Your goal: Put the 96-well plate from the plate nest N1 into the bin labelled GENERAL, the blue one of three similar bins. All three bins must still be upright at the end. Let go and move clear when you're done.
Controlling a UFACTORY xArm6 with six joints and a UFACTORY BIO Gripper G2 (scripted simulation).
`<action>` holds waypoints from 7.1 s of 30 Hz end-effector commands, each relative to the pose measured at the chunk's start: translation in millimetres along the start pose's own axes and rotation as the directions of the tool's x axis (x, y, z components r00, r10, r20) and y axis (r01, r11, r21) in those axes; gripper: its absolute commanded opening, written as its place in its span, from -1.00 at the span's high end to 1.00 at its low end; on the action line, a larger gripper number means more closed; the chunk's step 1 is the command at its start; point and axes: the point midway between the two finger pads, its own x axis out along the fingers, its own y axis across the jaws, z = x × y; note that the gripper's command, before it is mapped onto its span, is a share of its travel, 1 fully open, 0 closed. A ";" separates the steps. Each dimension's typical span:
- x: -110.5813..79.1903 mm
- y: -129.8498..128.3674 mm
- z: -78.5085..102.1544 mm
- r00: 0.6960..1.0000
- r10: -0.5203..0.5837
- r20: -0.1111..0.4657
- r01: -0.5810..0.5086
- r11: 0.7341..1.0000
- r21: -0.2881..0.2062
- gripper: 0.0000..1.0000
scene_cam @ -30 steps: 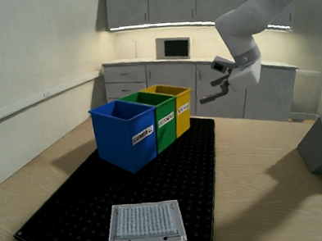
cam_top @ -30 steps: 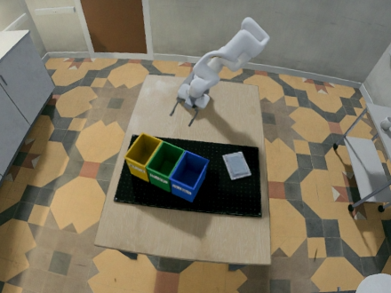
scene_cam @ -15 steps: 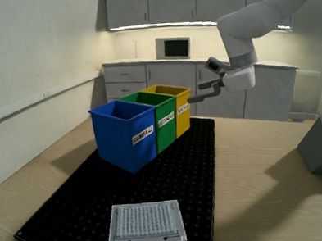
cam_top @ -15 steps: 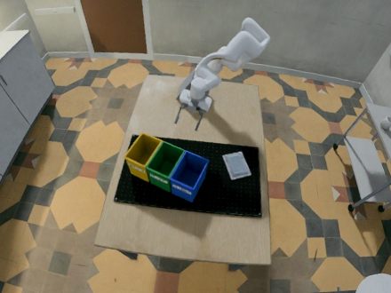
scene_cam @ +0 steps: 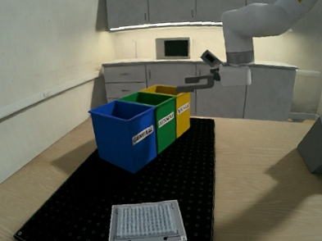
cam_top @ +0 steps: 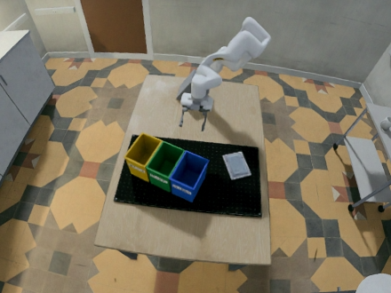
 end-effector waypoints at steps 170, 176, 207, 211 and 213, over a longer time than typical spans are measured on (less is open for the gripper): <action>54.2 283.8 -124.3 0.895 0.423 0.142 -0.423 0.906 -0.033 0.25; 55.6 284.1 -134.2 0.895 0.423 0.142 -0.423 0.906 -0.033 0.25; 61.9 285.4 -178.8 0.895 0.423 0.142 -0.423 0.906 -0.032 0.25; 62.8 285.6 -185.4 0.895 0.423 0.142 -0.423 0.906 -0.032 0.25; 63.3 285.7 -188.8 0.895 0.423 0.142 -0.423 0.906 -0.032 0.25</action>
